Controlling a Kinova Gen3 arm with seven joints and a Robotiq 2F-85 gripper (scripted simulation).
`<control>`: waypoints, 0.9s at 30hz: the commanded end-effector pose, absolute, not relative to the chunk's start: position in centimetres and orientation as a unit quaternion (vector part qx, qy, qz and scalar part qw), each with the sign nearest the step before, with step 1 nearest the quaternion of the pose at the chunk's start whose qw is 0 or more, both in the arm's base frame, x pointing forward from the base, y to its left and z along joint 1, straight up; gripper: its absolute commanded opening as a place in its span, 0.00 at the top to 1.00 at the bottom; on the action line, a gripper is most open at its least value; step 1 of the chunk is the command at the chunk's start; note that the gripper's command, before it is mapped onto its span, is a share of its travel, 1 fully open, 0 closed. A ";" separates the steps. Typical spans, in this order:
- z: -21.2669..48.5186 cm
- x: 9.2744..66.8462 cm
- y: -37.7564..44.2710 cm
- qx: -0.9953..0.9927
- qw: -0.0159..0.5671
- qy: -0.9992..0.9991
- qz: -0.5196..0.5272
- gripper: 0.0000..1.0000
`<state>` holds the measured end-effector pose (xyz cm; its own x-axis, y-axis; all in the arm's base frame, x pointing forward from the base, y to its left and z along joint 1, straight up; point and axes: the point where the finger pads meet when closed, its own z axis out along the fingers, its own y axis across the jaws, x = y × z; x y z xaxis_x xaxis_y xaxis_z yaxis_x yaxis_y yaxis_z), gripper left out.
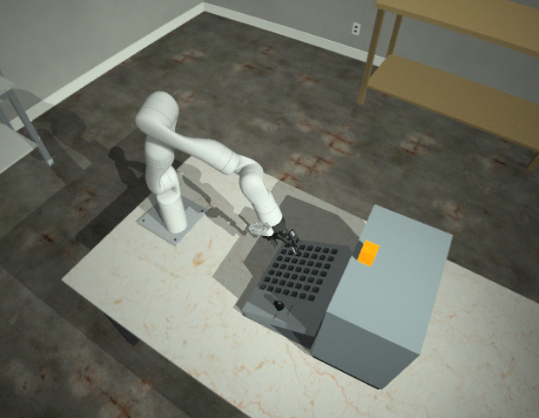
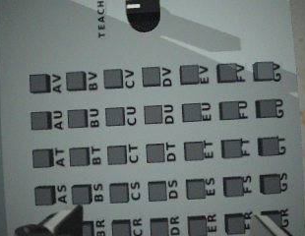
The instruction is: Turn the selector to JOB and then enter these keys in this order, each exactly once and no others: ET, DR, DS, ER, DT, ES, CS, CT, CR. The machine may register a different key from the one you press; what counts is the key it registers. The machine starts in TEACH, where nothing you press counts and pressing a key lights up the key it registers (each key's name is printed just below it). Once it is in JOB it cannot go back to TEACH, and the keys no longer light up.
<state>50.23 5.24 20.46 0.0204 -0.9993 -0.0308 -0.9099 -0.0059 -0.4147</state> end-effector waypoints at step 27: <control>21.0 50.4 5.8 -0.729 0.174 0.645 -0.152 0.90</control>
<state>50.35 5.79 20.79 0.1144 -0.9934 -0.0058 -0.8919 -0.1001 -0.4410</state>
